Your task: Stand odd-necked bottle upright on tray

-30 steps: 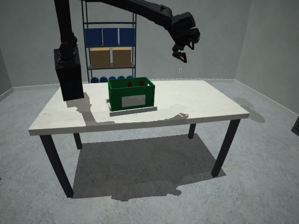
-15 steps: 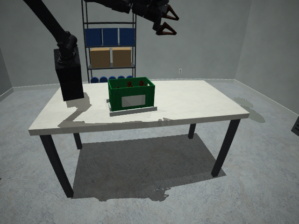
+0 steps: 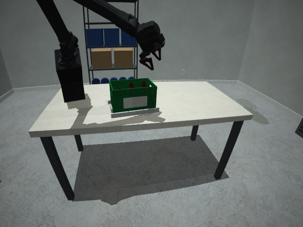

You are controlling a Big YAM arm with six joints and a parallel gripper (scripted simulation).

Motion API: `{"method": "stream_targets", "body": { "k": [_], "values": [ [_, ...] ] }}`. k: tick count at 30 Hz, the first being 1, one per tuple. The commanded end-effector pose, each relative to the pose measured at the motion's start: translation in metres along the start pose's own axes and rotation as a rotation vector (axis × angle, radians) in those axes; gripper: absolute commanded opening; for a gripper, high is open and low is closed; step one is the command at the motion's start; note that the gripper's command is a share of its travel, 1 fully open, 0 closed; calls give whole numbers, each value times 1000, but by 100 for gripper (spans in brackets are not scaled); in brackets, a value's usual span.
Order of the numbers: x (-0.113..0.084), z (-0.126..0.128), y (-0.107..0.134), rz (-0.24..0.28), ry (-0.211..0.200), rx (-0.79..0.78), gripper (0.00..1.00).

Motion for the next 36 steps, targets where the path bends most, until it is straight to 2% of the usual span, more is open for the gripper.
{"method": "stream_targets", "body": {
  "k": [1,2,5,8,11,12,20,21,36],
  "values": [
    [22,1,52,139,146,16,100],
    [22,1,52,139,146,16,100],
    [35,-13,94,214,318,-35,100],
    [40,-23,118,248,423,-78,100],
    [43,-21,116,240,458,-83,100],
    [35,-23,112,225,454,-73,100],
    [36,-22,112,227,459,-76,100],
    [38,-22,114,230,461,-78,0],
    [39,-22,115,231,461,-79,0]
  ]
}}
Point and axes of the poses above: the point where the finger pads meet when closed, its own x axis out along the fingers, its own z axis across the jaws, y = z × x, the point moved 10 cm from there along -x, back along the fingers, and after that the axes turned 15 degrees about x, right-handed, at the moved point
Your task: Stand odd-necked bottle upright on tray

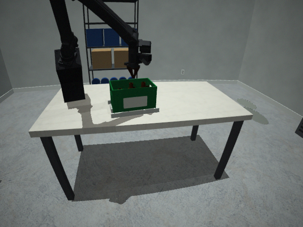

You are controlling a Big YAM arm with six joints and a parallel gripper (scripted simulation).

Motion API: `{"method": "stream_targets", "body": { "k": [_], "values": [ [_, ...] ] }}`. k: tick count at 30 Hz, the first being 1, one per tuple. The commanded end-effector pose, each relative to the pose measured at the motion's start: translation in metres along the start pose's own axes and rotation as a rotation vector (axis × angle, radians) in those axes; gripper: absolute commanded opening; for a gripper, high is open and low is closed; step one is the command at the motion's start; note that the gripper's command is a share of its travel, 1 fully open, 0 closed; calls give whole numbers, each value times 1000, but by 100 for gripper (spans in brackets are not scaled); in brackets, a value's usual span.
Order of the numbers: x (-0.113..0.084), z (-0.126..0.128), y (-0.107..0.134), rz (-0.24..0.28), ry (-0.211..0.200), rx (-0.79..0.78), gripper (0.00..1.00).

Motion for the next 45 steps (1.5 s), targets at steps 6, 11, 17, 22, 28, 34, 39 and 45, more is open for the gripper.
{"method": "stream_targets", "body": {
  "k": [6,11,17,22,28,34,39,45],
  "values": [
    [-13,9,-7,-23,-25,12,0],
    [-14,9,-7,-23,-25,12,0],
    [-13,9,-7,-23,-25,12,0],
    [-13,9,-7,-23,-25,12,0],
    [-13,9,-7,-23,-25,12,61],
    [-13,9,-7,-23,-25,12,61],
    [-13,9,-7,-23,-25,12,61],
    [-13,9,-7,-23,-25,12,61]
  ]
}}
Point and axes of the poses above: the point where the finger pads meet when closed, its own x axis out along the fingers, its own z axis across the jaws, y = z × x, the point moved 10 cm from there along -x, back along the fingers, and after that the axes turned 15 degrees about x, right-handed, at the moved point
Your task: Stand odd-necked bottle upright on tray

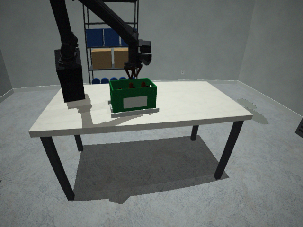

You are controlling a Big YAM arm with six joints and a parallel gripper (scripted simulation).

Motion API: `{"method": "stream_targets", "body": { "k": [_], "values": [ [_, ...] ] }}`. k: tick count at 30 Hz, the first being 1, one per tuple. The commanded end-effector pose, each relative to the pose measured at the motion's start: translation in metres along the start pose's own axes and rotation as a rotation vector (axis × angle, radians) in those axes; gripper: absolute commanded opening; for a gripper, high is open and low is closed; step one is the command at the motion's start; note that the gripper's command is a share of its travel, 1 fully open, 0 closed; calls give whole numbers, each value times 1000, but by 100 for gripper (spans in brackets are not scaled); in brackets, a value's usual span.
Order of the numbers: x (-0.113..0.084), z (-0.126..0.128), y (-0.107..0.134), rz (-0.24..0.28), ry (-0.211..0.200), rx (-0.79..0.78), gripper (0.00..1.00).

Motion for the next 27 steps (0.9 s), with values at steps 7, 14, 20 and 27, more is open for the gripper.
{"method": "stream_targets", "body": {
  "k": [7,14,20,27],
  "values": [
    [-14,9,-7,-23,-25,12,61],
    [-14,9,-7,-23,-25,12,61],
    [-13,9,-7,-23,-25,12,61],
    [-9,12,-5,-24,-27,8,61]
  ]
}}
Point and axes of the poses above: the point where the finger pads meet when closed, its own x axis out along the fingers, its own z axis across the jaws, y = z × x, the point moved 10 cm from there along -x, back along the fingers, and after that the axes turned 15 degrees about x, right-handed, at the moved point
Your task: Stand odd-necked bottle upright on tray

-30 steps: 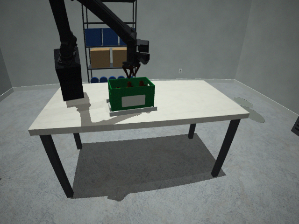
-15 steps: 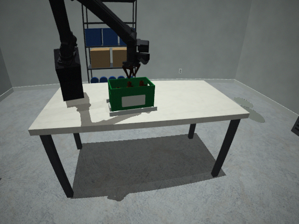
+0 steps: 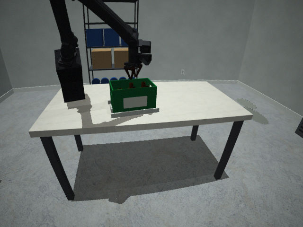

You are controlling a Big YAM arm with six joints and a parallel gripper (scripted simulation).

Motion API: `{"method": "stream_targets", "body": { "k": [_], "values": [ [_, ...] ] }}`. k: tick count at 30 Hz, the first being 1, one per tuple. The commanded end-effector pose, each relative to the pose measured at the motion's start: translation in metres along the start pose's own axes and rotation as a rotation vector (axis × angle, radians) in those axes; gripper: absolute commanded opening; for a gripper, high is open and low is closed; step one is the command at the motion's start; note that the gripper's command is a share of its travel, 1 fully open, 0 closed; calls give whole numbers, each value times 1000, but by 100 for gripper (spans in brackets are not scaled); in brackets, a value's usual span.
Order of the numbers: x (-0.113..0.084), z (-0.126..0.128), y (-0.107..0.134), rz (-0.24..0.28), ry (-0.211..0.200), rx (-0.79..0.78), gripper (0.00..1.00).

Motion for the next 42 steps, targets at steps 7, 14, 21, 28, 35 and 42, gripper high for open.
{"method": "stream_targets", "body": {
  "k": [7,14,21,28,35,42],
  "values": [
    [5,1,-5,-10,-4,8,61],
    [15,0,1,4,5,-4,61],
    [21,-1,-2,-2,0,3,61],
    [28,-1,-2,-3,0,3,61],
    [40,0,1,4,5,-4,61],
    [44,2,-1,-1,0,-2,61]
  ]
}}
Point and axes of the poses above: the point where the finger pads meet when closed, its own x axis out along the fingers, its own z axis across the jaws, y = z × x, the point moved 10 cm from there along -x, back along the fingers, and after that the axes turned 15 degrees about x, right-handed, at the moved point
